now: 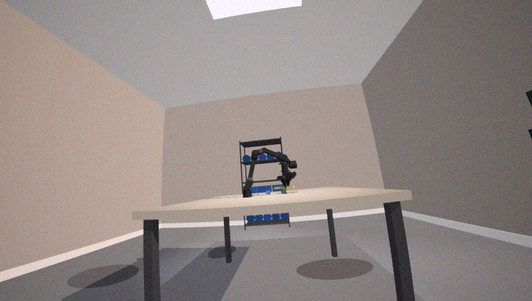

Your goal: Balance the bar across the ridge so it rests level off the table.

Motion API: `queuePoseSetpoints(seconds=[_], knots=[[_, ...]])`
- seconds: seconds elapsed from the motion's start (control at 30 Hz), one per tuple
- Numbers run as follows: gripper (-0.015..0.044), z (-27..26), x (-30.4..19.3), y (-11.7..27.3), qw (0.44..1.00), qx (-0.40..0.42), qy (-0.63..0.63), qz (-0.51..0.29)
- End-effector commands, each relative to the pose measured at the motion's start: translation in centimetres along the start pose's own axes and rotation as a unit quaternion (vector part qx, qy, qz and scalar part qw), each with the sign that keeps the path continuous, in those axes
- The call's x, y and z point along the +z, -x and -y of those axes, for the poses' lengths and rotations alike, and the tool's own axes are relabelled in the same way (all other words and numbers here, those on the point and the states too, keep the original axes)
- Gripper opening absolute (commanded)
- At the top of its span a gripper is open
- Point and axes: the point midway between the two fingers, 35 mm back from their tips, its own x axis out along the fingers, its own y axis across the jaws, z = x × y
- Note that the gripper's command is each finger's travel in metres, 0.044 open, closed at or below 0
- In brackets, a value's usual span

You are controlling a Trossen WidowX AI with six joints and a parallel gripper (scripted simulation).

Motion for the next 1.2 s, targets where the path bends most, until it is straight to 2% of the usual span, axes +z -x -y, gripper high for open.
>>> queuePoseSetpoints(seconds=[0.0, 0.27, 0.6, 0.73, 1.0, 1.17], knots=[[0.0185, 0.0, 0.0, 0.0, 1.0, 0.0, 0.0, 0.0], [0.0185, 0.0, 0.0, 0.0, 1.0, 0.0, 0.0, 0.0], [0.044, 0.0, 0.0, 0.0, 1.0, 0.0, 0.0, 0.0], [0.044, -0.1, 0.1, 0.8, 1.0, 0.0, 0.0, 0.0], [0.044, 0.0, 0.0, 9.8, 1.0, 0.0, 0.0, 0.0], [0.044, 0.0, 0.0, 10.0, 1.0, 0.0, 0.0, 0.0]])
